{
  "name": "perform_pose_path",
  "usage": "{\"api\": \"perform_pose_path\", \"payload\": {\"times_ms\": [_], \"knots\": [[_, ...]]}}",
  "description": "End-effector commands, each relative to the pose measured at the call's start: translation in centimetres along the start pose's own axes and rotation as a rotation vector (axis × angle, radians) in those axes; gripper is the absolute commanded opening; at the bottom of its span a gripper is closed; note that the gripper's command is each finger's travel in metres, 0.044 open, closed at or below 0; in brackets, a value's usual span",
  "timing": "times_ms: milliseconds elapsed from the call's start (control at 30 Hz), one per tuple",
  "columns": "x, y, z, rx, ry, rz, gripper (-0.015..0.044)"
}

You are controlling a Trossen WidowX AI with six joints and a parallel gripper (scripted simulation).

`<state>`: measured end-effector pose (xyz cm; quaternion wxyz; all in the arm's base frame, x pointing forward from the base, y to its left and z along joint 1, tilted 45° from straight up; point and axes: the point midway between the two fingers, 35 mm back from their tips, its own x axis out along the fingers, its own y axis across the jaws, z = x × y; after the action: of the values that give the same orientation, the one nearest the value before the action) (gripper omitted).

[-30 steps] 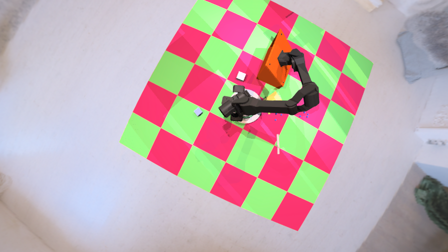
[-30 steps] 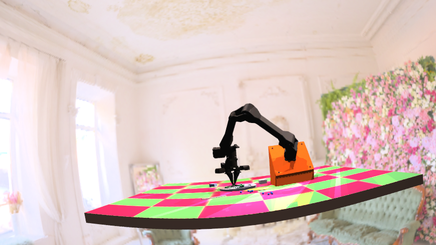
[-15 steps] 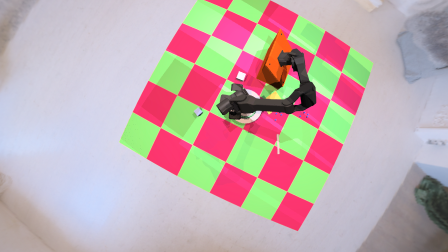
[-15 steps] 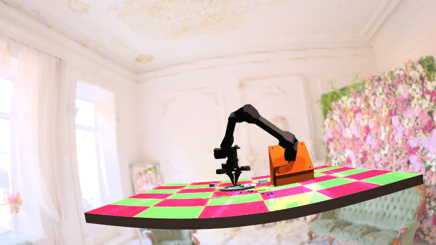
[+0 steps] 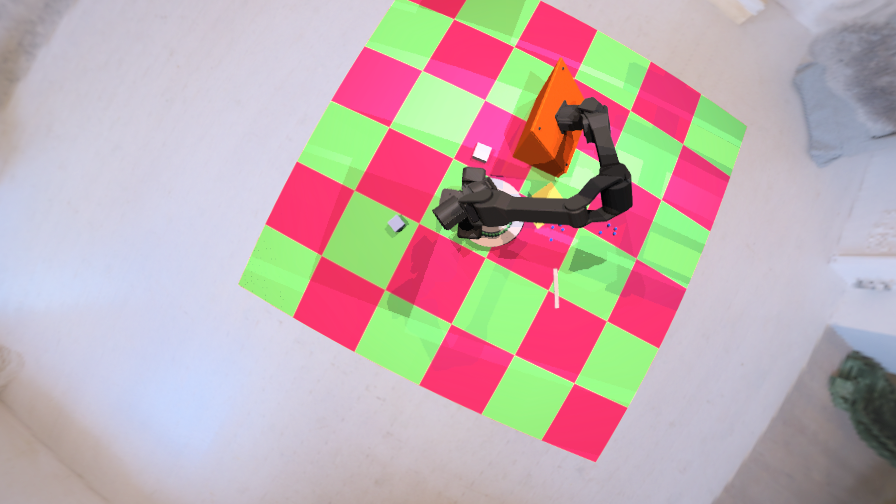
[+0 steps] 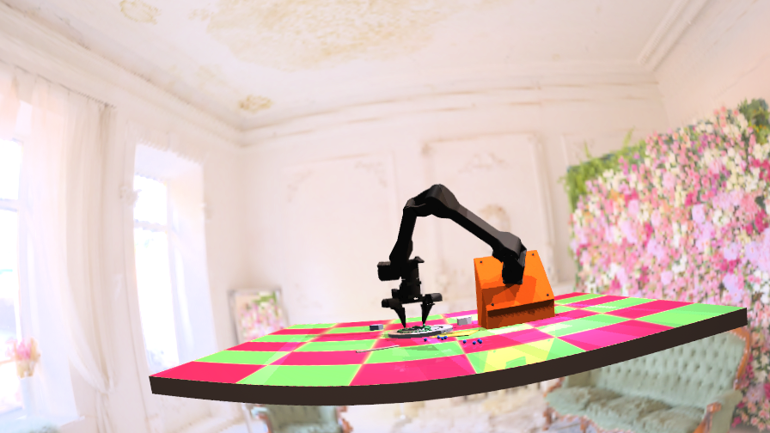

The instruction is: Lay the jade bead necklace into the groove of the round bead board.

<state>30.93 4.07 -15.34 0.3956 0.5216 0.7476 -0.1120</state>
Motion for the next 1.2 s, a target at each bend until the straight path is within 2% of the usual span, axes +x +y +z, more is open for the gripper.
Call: {"api": "perform_pose_path", "payload": {"times_ms": [0, 33, 933, 1000, 1167], "knots": [[-0.4, -0.1, 0.0, 0.002, 0.0, -0.002, 0.042], [-0.1, 0.0, 0.0, 0.003, 0.001, -0.001, 0.044], [-0.4, 0.0, 0.0, 0.002, 0.0, -0.002, 0.044], [-0.6, 0.0, 0.0, -0.055, 0.0, -0.003, 0.0387], [-2.2, 0.2, -0.1, -0.482, -0.001, -0.003, 0.0256]]}}
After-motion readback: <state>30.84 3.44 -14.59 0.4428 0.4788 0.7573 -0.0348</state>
